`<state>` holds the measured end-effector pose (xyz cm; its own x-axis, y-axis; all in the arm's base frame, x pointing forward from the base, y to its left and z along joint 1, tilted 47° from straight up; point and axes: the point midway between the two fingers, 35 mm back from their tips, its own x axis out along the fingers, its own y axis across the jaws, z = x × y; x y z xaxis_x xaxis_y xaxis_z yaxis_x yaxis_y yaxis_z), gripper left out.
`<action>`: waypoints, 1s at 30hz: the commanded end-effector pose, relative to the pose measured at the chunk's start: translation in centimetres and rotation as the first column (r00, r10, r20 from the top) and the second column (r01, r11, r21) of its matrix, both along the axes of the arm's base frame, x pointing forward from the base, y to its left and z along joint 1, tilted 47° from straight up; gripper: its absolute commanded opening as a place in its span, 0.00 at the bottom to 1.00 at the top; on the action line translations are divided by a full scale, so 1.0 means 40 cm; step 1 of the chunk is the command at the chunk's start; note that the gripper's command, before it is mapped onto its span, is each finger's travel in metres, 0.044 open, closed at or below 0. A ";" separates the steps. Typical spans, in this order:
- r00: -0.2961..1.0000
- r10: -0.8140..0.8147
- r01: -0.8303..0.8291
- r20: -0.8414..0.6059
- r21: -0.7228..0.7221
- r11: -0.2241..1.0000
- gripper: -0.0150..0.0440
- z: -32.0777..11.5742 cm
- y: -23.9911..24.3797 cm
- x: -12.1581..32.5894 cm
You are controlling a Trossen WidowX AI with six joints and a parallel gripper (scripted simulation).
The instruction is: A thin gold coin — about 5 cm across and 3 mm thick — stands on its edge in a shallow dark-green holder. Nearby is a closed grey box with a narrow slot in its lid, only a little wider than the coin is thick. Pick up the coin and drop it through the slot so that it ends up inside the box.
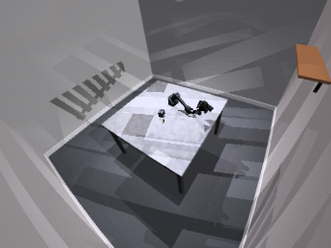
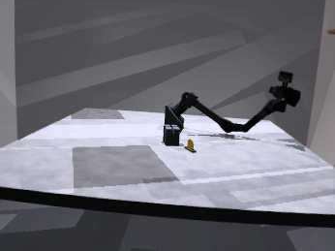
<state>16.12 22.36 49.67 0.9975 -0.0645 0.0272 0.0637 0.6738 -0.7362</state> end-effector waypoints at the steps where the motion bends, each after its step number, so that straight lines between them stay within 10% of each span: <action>1: 1.000 0.004 -0.004 0.004 0.009 1.000 0.89 0.004 -0.005 -0.004; 9: 0.989 0.123 -0.143 0.089 0.292 0.946 0.53 0.121 -0.238 -0.085; 20: 0.970 0.244 -0.212 0.024 0.583 0.785 0.53 0.084 -0.606 0.033; 30: 0.905 0.404 -0.186 -0.130 0.734 0.653 0.53 -0.070 -0.708 0.234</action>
<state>22.41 -4.70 49.99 0.9529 0.2922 -0.0811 -0.2987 0.9505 -0.0853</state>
